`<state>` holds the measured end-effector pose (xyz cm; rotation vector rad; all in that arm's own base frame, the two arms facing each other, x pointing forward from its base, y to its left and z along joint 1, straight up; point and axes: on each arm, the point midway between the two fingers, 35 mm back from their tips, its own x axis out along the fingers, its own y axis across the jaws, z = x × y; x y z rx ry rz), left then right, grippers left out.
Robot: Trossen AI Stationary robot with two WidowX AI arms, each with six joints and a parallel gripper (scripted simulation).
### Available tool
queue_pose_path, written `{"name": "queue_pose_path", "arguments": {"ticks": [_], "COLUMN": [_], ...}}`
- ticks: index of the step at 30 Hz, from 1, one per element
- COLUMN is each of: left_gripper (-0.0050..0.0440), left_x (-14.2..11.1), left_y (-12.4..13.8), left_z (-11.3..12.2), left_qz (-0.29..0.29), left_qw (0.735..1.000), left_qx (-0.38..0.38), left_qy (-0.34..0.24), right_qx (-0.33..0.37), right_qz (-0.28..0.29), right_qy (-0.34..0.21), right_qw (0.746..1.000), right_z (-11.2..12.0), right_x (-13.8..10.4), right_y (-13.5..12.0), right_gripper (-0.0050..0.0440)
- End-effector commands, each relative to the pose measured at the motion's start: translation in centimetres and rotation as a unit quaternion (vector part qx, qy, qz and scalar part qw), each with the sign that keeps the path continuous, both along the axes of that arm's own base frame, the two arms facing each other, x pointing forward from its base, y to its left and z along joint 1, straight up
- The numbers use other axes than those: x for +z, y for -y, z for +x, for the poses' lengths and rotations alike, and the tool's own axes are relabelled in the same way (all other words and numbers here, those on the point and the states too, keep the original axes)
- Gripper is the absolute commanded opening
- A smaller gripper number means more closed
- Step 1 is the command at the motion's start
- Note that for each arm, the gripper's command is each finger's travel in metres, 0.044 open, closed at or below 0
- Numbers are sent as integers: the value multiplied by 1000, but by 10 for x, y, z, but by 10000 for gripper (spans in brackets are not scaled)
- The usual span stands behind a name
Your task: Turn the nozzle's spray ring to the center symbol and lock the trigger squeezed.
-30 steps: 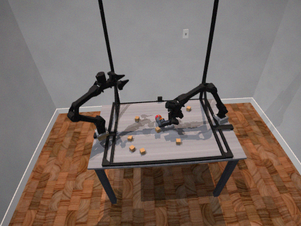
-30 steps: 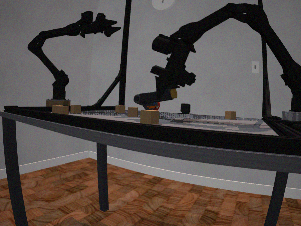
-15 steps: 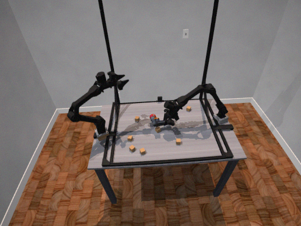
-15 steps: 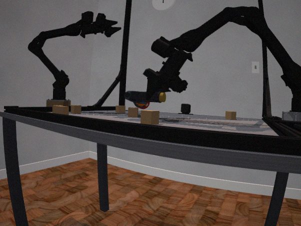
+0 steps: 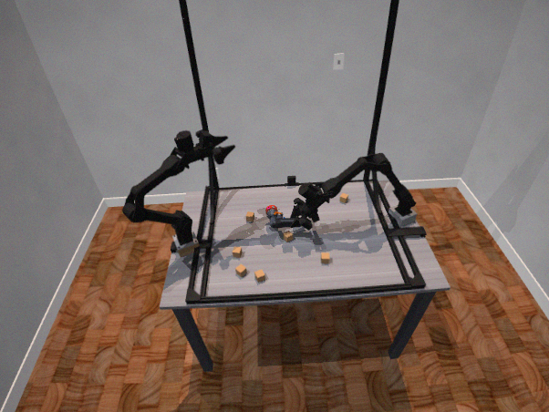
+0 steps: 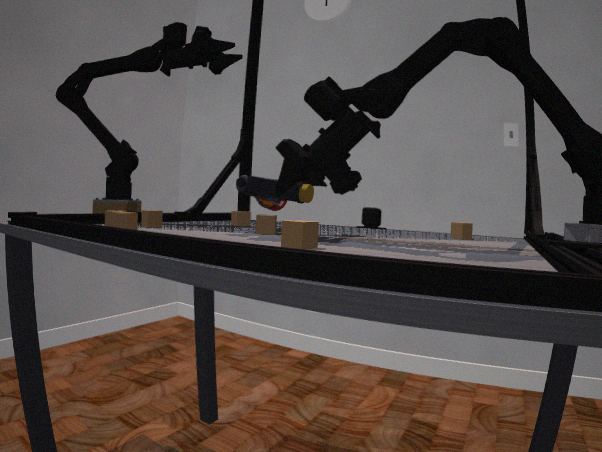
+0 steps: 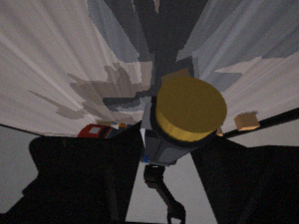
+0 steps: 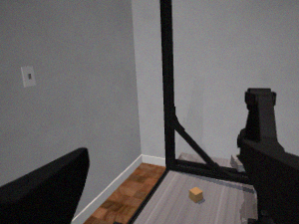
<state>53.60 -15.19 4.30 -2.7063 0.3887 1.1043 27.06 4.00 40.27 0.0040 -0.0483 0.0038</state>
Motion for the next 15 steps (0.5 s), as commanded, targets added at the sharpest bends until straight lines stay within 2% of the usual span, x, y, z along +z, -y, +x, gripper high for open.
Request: {"name": "queue_pose_path", "arguments": {"ticks": [1, 15], "left_gripper": [0, 0], "left_x": [2, 13], "left_y": [6, 21], "left_z": [8, 25], "left_qz": [-12, -44], "left_qw": [999, 992], "left_qx": [1, 1], "left_qy": [30, 119], "right_qx": [-2, -2], "right_qz": [-2, -2], "right_qy": [1, 1], "right_qw": [1000, 1000], "right_z": [0, 0], "right_x": [0, 0], "right_y": [1, 1], "right_gripper": [400, 400]}}
